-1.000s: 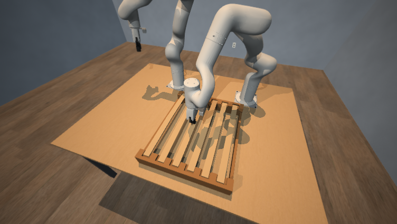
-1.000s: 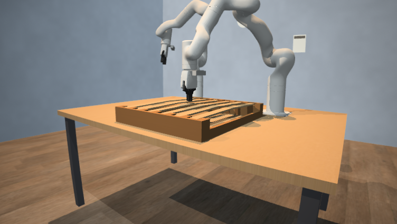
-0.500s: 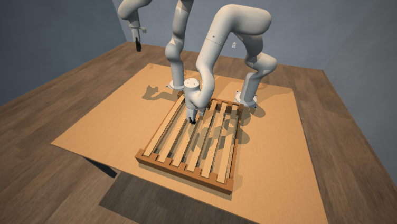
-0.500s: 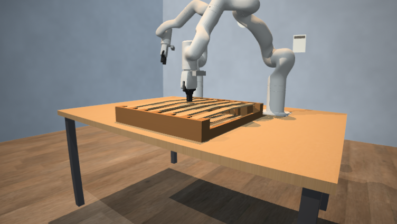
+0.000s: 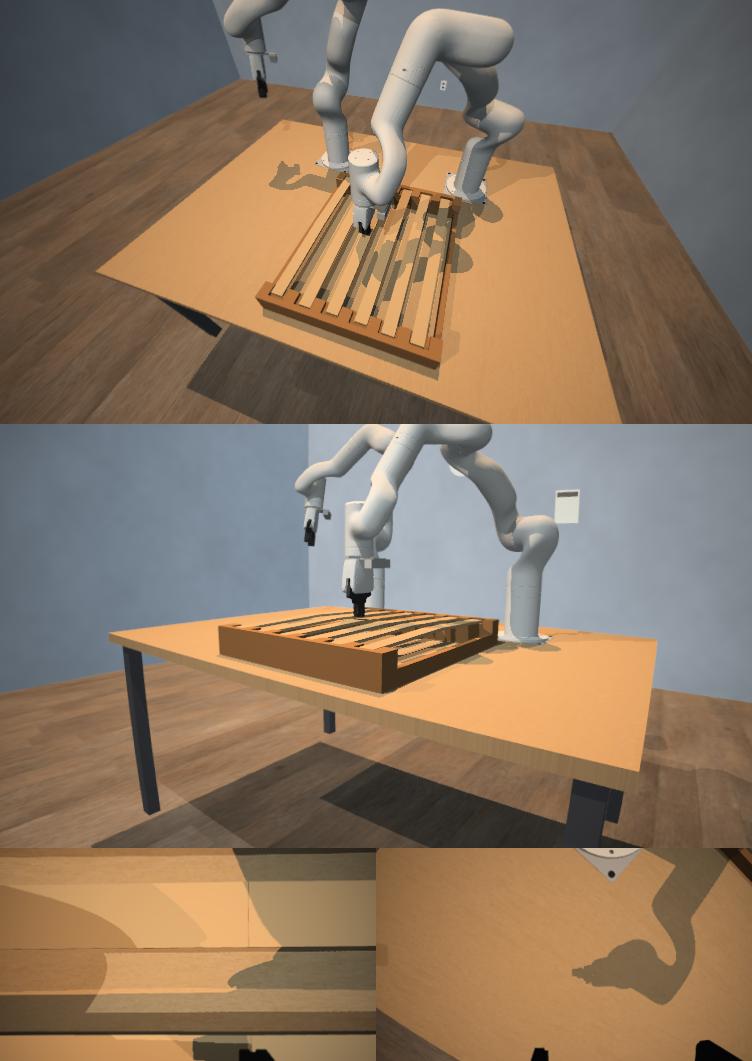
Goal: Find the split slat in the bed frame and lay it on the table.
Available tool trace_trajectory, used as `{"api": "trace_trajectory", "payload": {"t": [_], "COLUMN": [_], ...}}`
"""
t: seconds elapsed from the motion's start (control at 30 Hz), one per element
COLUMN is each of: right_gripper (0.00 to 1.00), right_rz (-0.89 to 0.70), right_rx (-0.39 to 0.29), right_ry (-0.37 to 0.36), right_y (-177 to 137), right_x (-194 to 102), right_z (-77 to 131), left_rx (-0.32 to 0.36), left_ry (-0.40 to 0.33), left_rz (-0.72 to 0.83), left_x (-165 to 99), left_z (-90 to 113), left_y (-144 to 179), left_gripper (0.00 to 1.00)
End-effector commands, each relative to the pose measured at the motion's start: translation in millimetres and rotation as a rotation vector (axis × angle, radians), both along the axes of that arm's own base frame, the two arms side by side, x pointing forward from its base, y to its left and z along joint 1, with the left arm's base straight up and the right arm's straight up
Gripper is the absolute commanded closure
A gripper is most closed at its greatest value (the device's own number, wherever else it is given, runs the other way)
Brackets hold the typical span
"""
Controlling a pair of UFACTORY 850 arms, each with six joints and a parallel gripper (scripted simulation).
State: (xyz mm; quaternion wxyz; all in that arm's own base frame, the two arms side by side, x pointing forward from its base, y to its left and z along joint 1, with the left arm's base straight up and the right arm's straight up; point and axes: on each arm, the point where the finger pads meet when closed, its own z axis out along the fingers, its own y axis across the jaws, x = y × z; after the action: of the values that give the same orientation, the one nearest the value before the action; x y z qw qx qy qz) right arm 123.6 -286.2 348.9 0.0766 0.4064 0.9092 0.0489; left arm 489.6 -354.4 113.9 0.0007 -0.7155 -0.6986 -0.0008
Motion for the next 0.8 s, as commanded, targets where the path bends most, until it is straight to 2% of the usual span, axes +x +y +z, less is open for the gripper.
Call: {"api": "trace_trajectory", "payload": {"t": [0.0,0.77], "right_gripper": [0.00,0.00], "right_rz": [0.000,0.000], "right_rx": [-0.002,-0.002], "right_ry": [-0.001,-0.001], "right_y": [-0.6,-0.6], "right_x": [0.2,0.2], "right_z": [0.7,0.7], "left_rx": [-0.001,-0.001], "left_ry": [-0.002,-0.002], "left_rz": [0.000,0.000], "left_x": [0.7,1.1], "left_z": [1.0,-1.0], "left_y": [-0.5,-0.5], "left_gripper": [1.00,1.00]}}
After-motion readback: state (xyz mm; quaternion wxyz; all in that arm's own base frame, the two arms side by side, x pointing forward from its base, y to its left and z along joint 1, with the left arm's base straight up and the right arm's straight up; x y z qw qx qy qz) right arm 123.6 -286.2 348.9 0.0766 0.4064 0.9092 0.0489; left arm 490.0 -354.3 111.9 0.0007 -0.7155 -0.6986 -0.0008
